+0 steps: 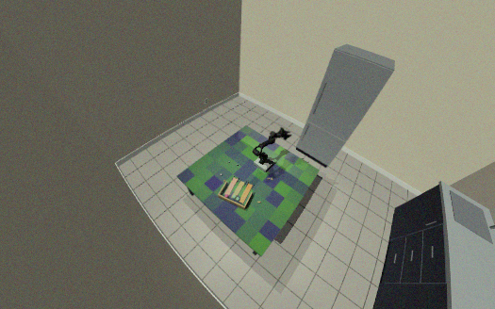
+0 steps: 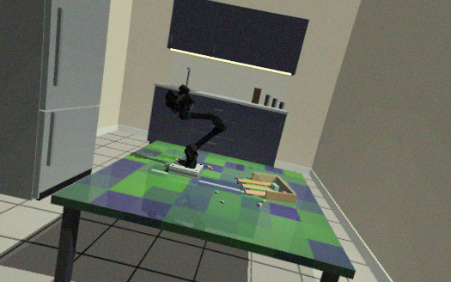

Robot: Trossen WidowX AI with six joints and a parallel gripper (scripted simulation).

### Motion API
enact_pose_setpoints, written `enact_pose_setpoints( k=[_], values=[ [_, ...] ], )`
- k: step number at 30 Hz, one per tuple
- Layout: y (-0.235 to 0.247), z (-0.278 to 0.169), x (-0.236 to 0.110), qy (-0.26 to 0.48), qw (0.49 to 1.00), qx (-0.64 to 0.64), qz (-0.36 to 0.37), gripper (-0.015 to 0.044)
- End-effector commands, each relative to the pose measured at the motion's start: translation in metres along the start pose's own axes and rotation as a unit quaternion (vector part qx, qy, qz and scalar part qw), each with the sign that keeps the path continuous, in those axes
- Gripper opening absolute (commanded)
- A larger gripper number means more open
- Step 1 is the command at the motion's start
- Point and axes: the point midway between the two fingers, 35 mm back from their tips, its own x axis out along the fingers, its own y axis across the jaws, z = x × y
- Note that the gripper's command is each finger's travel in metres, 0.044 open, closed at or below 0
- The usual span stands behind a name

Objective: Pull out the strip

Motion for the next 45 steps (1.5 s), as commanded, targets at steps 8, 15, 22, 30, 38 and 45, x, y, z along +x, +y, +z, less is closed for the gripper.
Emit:
enact_pose_setpoints(
  k=[8,15,22,30,38,45],
  values=[
    [0.007,-0.058,0.031,0.079,0.996,-0.028,-0.022,0.0400],
    [0.005,-0.134,0.050,0.171,0.984,-0.040,-0.038,0.0400],
    [-0.007,-0.221,0.044,0.282,0.957,-0.030,-0.059,0.0400],
    [-0.028,-0.310,0.010,0.401,0.912,-0.005,-0.088,0.0400],
    [-0.065,-0.387,-0.059,0.523,0.842,0.021,-0.130,0.0400],
    [-0.090,-0.434,-0.145,0.618,0.753,0.093,-0.207,0.0400]
  ],
)
